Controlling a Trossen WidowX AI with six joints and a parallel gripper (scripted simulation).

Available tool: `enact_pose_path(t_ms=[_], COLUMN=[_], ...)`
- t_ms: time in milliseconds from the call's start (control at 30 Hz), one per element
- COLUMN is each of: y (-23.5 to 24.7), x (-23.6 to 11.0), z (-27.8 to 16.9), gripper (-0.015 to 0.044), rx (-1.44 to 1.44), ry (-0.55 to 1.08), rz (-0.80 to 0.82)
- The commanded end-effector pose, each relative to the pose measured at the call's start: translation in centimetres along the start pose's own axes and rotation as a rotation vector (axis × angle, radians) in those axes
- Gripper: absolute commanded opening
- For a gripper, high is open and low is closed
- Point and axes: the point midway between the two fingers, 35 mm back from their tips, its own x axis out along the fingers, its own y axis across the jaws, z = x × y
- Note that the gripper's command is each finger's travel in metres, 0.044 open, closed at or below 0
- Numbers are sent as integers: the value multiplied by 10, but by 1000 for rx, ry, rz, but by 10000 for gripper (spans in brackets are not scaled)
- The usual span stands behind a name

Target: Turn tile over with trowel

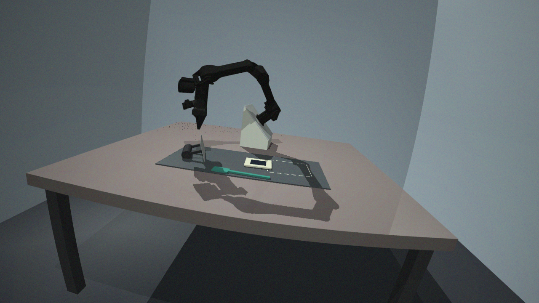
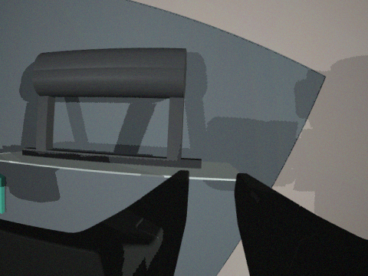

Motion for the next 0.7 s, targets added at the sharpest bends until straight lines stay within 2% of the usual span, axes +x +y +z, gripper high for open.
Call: enact_pose_path(t_ms=[0,667], y=[1,0], x=[6,28], z=[-3,-16], gripper=[100,100], rx=[0,-3], ry=[4,9], rz=[1,2])
